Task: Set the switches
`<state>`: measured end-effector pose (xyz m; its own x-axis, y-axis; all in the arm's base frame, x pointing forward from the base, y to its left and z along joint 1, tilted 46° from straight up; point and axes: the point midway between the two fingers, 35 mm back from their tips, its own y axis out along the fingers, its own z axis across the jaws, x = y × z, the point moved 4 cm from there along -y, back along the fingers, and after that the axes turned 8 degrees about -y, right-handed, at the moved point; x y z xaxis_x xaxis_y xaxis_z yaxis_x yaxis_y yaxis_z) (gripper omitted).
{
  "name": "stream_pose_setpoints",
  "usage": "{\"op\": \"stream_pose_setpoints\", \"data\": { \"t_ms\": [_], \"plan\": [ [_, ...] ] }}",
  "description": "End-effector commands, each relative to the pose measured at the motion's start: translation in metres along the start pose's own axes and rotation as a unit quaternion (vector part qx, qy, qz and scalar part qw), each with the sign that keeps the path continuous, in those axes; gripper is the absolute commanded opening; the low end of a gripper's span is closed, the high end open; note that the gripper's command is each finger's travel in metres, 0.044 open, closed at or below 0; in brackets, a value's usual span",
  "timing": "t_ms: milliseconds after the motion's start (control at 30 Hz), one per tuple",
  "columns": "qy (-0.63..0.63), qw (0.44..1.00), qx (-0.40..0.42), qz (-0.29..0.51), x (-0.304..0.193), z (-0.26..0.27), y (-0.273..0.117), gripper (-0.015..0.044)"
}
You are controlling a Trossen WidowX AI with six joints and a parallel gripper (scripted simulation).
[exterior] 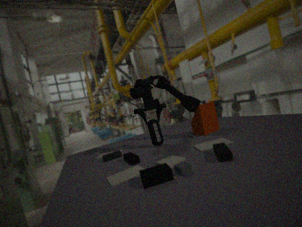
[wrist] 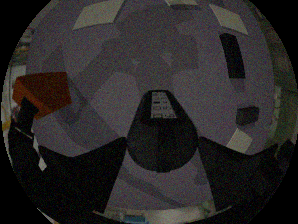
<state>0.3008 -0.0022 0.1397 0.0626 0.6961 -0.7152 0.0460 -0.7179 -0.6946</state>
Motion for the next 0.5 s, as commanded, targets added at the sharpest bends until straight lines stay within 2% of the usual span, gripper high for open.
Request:
{"op": "stream_pose_setpoints", "data": {
  "t_ms": [0,467],
  "plan": [
    [0.005,1.0,0.006,-0.004,0.007,-0.002,0.004,0.0338],
    [0.005,1.0,0.006,-0.004,0.02,-0.004,0.004,0.0338]
  ]
}}
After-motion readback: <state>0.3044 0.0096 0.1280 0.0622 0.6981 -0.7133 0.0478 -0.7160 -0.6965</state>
